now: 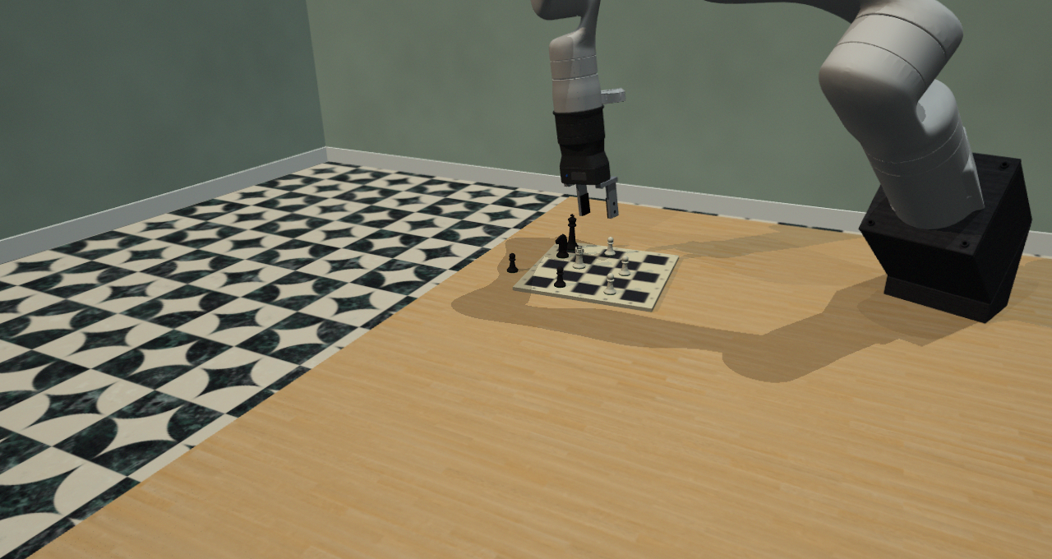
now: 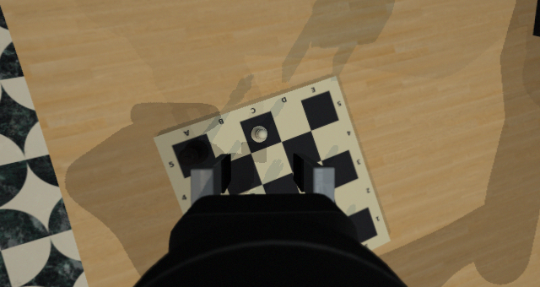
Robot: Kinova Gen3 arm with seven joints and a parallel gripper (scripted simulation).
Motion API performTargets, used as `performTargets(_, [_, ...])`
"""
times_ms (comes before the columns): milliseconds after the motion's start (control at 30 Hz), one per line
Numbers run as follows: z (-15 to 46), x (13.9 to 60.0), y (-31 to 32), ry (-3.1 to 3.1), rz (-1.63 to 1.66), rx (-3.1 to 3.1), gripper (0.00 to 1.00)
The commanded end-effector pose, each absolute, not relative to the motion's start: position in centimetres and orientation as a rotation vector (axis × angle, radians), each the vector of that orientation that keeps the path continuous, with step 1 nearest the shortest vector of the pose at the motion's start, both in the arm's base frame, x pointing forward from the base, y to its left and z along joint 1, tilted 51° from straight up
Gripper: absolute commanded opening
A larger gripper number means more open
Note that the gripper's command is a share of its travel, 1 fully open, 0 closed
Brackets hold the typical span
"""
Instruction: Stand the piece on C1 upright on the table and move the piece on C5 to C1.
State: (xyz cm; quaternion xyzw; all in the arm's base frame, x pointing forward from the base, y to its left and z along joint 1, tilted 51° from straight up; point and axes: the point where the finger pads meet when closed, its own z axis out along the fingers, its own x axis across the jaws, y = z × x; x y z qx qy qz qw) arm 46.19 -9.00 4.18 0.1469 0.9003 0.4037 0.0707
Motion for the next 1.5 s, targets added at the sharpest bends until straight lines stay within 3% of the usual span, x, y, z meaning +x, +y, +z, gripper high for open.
performTargets(0, [3.6, 45.5, -9.8, 2.674, 1.187, 0.301, 1.00])
performTargets(767, [2.5, 44.2, -10.7, 2.320, 0.837, -0.718, 1.00])
performTargets(1467, [3.0, 44.2, -11.1, 2.087, 0.623, -1.055, 1.00])
